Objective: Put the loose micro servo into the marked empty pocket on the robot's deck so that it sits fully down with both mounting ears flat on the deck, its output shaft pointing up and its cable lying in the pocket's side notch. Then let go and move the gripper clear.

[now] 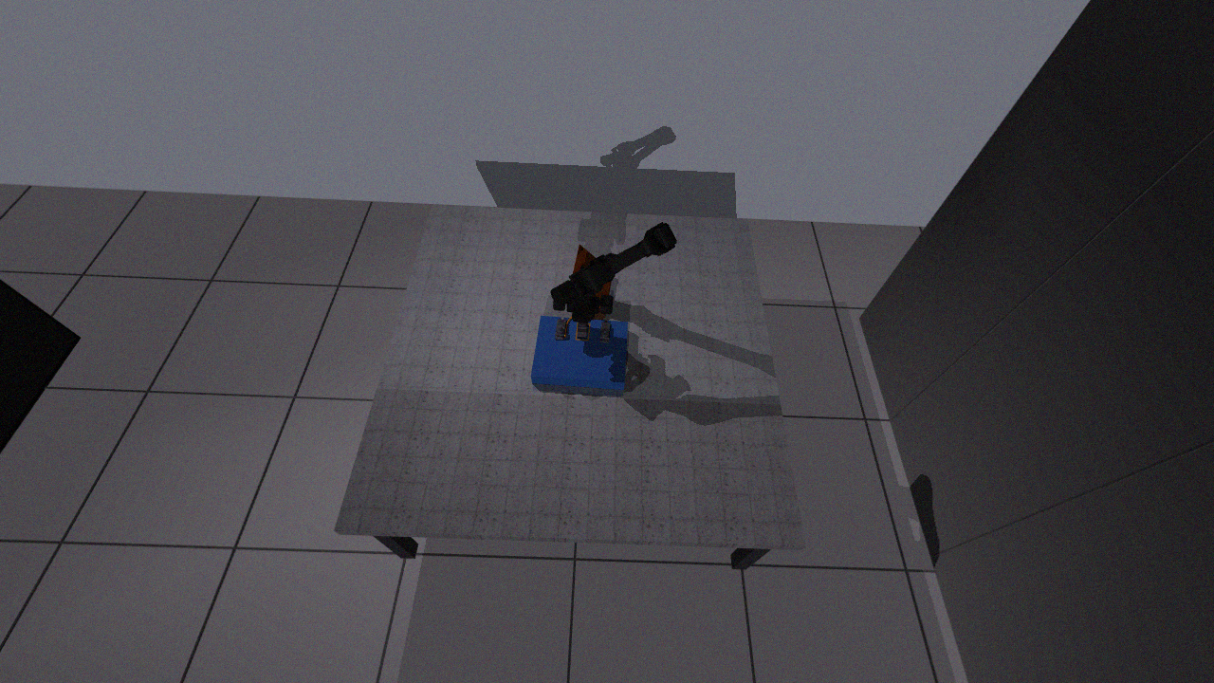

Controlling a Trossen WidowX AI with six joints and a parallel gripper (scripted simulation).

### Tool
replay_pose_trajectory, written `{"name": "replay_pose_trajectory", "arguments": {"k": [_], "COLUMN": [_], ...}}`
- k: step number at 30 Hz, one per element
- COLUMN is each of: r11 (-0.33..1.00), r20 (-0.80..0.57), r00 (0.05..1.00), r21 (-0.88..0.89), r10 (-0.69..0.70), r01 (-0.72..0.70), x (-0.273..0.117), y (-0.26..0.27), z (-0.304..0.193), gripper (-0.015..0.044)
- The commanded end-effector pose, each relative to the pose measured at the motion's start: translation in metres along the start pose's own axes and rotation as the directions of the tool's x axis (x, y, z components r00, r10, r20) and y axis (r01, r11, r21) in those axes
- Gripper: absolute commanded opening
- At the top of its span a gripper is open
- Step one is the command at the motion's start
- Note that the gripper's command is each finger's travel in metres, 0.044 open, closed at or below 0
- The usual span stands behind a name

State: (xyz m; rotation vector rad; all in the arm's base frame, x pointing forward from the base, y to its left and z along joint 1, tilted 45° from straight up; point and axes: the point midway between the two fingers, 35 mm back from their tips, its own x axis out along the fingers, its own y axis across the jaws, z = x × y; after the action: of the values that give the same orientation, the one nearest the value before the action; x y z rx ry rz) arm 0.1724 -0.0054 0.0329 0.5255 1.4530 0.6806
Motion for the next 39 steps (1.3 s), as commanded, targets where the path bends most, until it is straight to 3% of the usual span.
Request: {"name": "replay_pose_trajectory", "arguments": {"k": [1, 39], "r11": [1.000, 1.000], "r20": [0.006, 0.007], "r00": [1.000, 1.000], "r21": [0.005, 0.004], "r10": [0.004, 0.005], "r01": [-0.004, -0.005], "x": [0.003, 0.035], "y": [0.000, 0.001], "z": [0.000, 0.001], "gripper": [0.0000, 0.0000]}}
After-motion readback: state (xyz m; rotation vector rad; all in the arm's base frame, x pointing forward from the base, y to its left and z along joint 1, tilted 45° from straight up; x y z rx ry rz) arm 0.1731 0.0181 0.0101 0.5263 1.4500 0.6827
